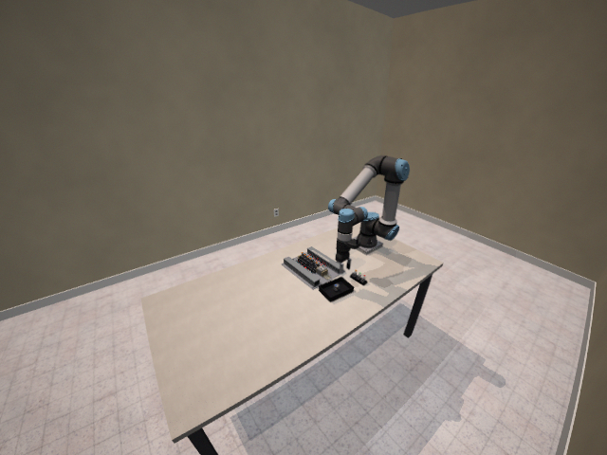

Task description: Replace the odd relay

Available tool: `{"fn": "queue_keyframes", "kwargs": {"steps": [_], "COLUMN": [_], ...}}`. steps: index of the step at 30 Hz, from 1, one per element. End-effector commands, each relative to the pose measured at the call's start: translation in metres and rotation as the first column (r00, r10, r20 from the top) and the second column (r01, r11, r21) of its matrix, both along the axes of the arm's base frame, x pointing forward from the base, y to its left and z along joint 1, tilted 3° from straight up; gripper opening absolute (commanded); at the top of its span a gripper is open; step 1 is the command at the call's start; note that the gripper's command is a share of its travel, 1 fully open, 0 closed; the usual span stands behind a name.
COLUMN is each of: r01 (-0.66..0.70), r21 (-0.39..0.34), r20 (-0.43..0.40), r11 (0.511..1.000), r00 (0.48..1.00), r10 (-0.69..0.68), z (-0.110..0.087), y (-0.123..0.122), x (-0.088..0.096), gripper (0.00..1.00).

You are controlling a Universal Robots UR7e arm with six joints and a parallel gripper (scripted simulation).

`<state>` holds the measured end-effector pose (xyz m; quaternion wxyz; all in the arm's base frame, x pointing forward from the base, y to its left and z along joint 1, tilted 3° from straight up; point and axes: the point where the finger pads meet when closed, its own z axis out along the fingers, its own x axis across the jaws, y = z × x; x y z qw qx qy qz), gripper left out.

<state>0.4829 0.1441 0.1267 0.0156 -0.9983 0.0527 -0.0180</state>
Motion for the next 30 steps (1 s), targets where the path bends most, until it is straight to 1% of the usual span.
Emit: {"fn": "queue_keyframes", "kwargs": {"steps": [1, 5, 10, 22, 27, 30], "r01": [0.000, 0.000, 0.000, 0.000, 0.000, 0.000], "r21": [0.000, 0.000, 0.000, 0.000, 0.000, 0.000], "r20": [0.003, 0.003, 0.002, 0.002, 0.002, 0.002], "r11": [1.000, 1.000, 1.000, 1.000, 1.000, 1.000], "r00": [1.000, 1.000, 1.000, 1.000, 1.000, 1.000], "r10": [0.000, 0.000, 0.000, 0.000, 0.000, 0.000], "z": [0.002, 0.002, 0.009, 0.009, 0.017, 0.017], "y": [0.000, 0.000, 0.009, 0.009, 0.017, 0.017], "x": [-0.004, -0.004, -0.062, -0.062, -0.120, -0.120], "gripper": [1.00, 1.00, 1.00, 1.00, 1.00, 1.00]}}
